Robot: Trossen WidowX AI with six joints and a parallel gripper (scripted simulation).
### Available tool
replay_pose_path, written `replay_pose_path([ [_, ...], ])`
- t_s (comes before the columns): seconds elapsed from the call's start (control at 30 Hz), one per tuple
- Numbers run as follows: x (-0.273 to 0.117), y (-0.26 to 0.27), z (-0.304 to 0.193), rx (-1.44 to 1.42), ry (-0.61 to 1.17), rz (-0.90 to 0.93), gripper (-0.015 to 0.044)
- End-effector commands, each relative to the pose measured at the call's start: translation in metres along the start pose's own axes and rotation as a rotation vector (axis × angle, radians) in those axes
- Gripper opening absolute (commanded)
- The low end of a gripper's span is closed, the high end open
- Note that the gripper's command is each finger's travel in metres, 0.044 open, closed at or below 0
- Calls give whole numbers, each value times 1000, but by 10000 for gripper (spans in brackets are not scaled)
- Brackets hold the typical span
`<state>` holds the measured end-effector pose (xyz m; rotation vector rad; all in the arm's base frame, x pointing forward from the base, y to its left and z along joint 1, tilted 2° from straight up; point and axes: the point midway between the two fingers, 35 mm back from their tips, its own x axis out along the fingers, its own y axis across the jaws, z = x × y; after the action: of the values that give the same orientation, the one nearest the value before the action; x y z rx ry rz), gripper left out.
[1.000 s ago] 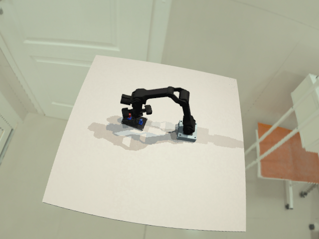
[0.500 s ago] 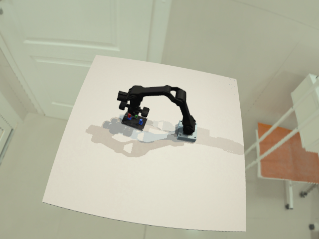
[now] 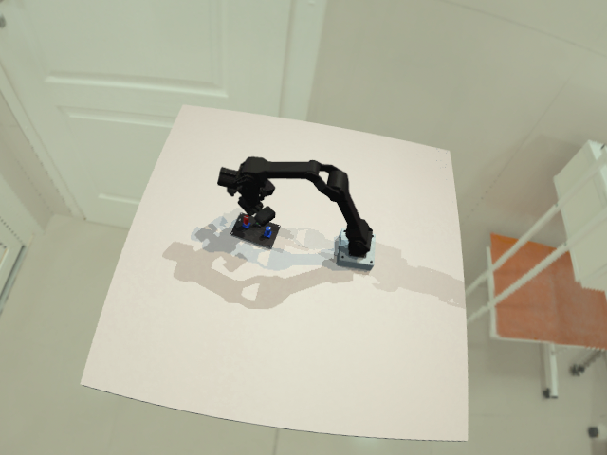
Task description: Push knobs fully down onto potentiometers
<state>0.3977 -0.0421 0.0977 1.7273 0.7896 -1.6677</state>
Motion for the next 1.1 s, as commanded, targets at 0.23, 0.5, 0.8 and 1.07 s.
replay_pose_path([
  [0.23,-7,14,-1,388,1,-13,0],
  [0.5,-10,19,-1,543,-2,-18,0],
  [0.8,10,19,-1,543,-1,-18,0],
  [1.07,14,19,-2,543,-1,-18,0],
])
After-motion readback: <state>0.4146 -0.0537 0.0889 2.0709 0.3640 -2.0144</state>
